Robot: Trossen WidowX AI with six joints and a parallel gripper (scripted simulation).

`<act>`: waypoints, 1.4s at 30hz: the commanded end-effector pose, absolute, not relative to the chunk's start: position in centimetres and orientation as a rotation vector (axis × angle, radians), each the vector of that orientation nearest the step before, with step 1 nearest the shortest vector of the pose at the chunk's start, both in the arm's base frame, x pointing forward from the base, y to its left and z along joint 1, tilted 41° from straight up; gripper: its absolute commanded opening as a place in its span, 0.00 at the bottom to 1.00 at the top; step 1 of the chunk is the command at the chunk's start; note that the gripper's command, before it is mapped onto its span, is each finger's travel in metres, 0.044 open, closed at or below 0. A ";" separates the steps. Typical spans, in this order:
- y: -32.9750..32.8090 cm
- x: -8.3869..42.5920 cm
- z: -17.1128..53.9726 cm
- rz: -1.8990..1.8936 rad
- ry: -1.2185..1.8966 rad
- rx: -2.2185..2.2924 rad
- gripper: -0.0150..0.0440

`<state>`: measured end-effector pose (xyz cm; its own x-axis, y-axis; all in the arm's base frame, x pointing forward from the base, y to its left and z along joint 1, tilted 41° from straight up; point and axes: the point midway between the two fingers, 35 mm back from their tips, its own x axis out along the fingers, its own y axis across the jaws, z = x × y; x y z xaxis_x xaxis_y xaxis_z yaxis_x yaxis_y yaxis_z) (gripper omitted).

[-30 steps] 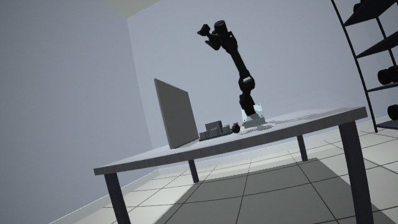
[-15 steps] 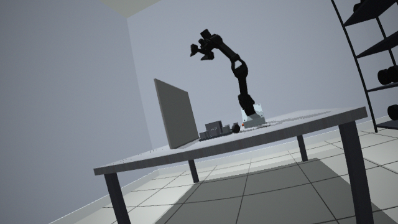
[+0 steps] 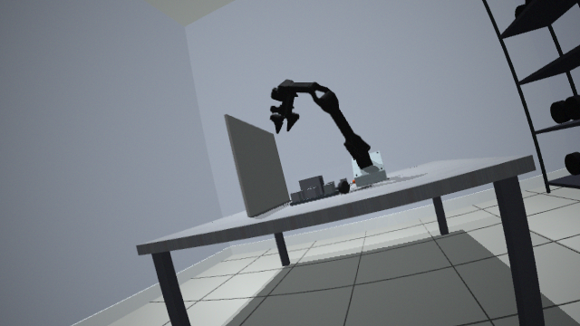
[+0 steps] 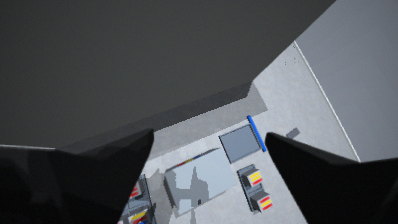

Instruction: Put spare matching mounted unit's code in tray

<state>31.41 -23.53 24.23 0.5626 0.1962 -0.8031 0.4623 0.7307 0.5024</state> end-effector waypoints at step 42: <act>5.6 32.9 20.0 1.294 0.689 -0.632 1.00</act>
